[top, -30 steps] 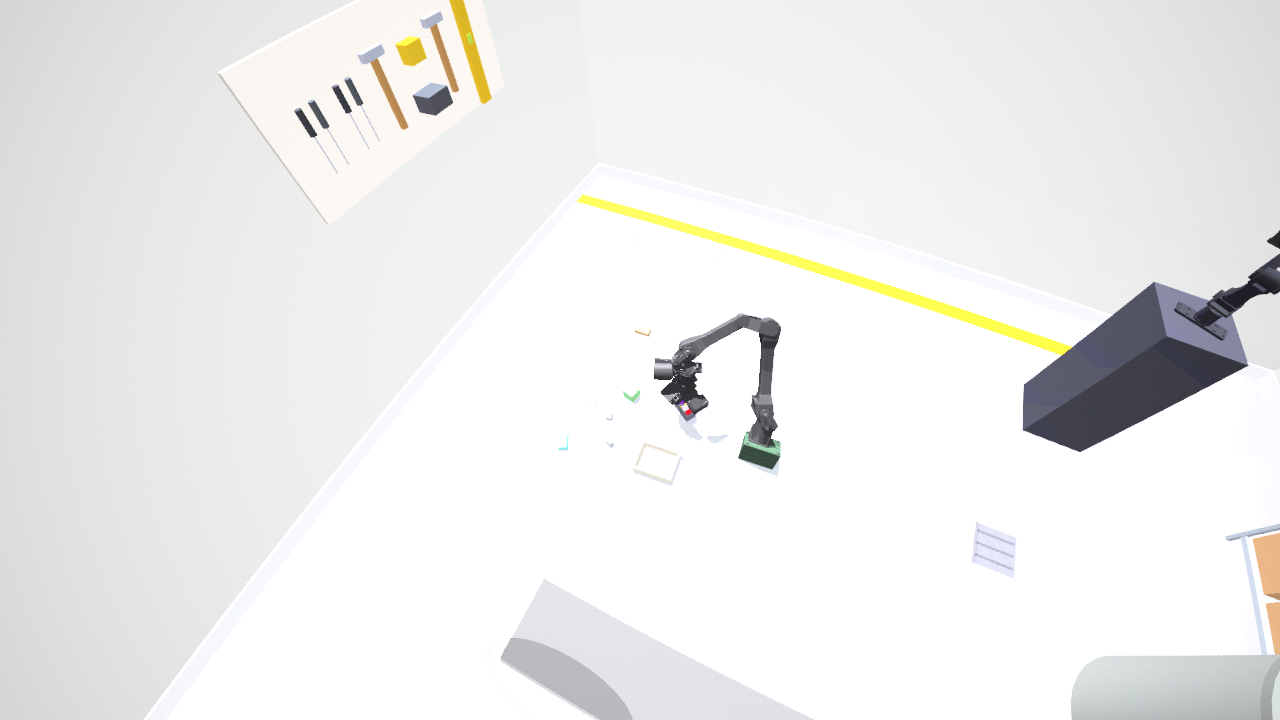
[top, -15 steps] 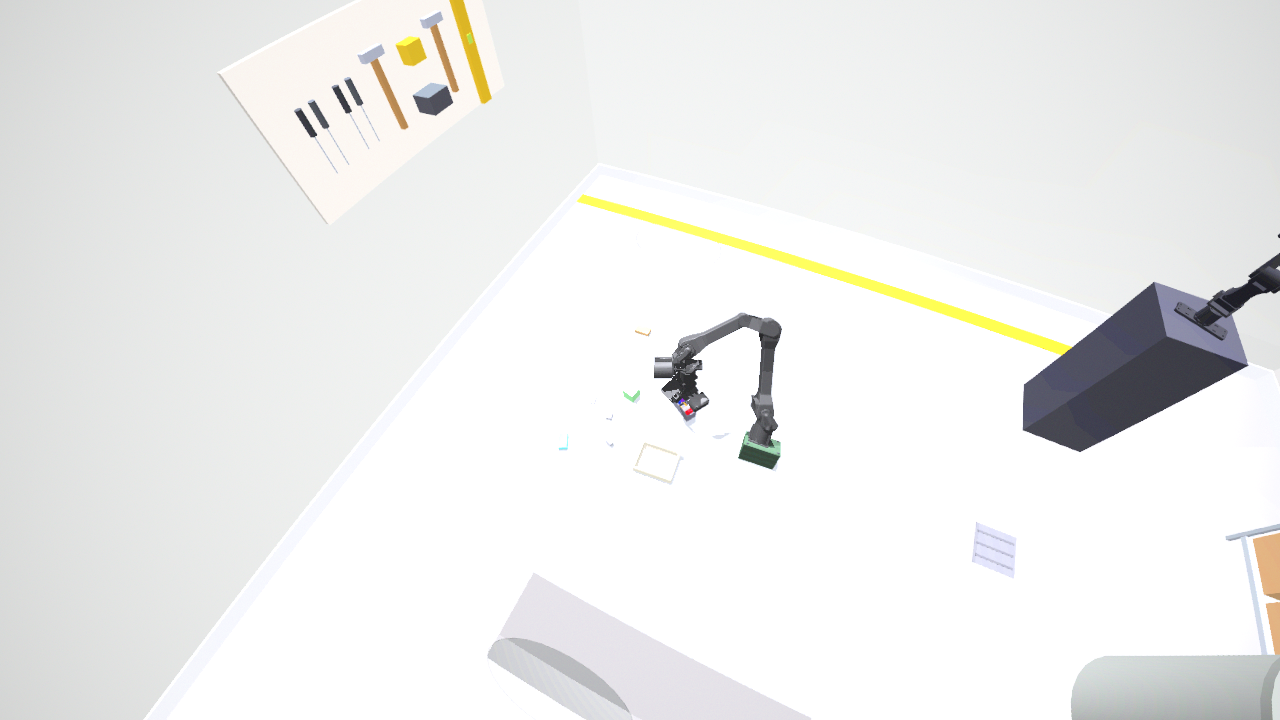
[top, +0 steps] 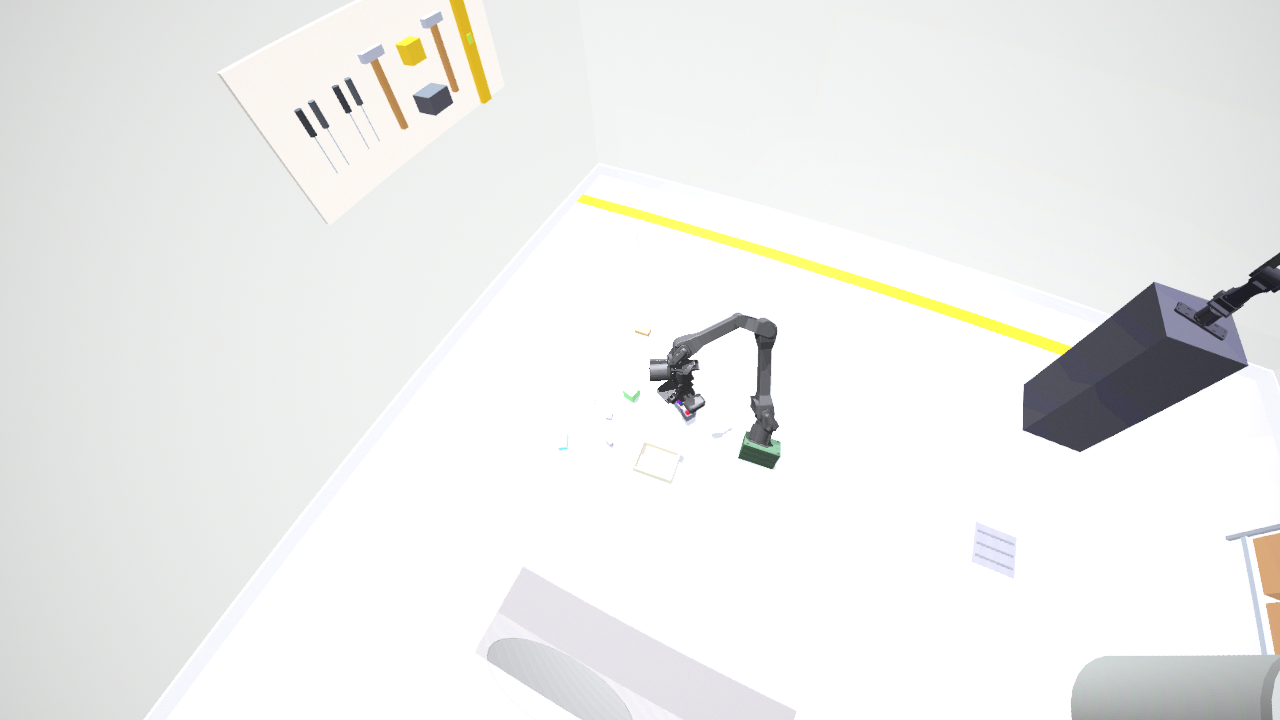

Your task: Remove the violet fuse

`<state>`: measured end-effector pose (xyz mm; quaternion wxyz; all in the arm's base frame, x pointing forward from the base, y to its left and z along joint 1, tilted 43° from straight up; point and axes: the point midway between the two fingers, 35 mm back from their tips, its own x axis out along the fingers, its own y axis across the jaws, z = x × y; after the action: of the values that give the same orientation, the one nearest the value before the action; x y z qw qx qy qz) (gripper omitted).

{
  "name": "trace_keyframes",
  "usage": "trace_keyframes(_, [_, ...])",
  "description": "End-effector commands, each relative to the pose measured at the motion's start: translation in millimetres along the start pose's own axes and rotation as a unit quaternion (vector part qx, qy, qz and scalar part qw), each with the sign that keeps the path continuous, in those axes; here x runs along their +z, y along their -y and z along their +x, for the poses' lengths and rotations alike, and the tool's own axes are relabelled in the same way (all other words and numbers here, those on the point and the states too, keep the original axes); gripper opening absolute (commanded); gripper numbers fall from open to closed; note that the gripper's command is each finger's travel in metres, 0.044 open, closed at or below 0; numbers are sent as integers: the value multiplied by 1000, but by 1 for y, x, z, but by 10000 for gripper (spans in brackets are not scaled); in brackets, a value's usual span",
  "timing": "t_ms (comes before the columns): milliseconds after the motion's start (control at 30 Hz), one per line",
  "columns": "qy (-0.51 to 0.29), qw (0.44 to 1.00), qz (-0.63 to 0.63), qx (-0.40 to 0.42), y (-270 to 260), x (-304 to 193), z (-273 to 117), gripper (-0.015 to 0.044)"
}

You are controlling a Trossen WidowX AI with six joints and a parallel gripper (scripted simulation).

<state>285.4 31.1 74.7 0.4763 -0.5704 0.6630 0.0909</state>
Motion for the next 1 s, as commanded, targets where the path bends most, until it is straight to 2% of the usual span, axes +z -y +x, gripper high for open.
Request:
trace_keyframes(0, [5,1000,-1,2,-6,21,-3,0])
trace_keyframes(967, [7,1000,0,4,-96,155,-5,0])
